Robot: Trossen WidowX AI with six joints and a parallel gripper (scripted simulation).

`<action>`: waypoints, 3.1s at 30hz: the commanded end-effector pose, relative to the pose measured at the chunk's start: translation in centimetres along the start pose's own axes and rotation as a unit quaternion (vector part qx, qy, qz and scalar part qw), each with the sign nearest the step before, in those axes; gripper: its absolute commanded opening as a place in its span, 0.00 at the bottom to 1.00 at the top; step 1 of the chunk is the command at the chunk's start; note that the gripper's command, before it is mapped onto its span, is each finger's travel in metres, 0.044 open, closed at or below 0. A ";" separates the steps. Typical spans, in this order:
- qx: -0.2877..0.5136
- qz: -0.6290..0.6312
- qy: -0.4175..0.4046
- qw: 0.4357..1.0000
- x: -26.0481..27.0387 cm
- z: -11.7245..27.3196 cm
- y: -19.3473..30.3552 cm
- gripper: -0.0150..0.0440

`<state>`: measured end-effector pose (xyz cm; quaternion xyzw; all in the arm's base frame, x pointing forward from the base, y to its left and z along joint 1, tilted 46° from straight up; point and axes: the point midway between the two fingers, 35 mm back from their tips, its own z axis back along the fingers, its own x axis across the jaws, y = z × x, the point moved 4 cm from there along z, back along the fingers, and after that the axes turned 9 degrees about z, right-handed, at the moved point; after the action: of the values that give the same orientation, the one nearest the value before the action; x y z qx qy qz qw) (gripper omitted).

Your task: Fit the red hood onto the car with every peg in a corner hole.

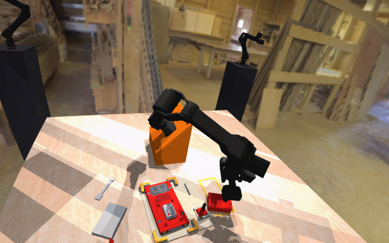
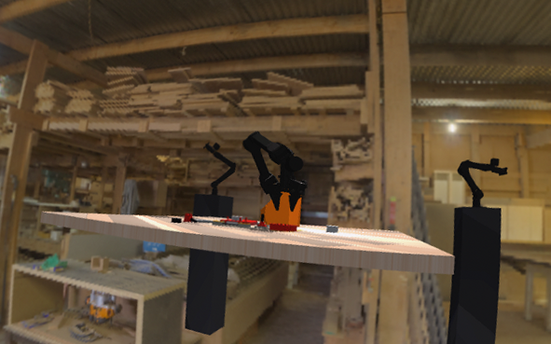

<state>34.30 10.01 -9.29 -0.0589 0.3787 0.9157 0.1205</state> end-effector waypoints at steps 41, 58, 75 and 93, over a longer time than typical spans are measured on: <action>0.001 0.006 0.002 1.000 -0.2 -2.7 0.0 1.00; 0.002 0.005 0.002 1.000 -0.3 -3.7 0.0 1.00; 0.002 0.005 0.002 1.000 -0.3 -4.8 0.1 1.00; 0.003 0.005 0.003 1.000 -0.3 -5.6 0.1 1.00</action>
<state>34.61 6.06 -13.07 -0.0583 0.3802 0.9155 0.1178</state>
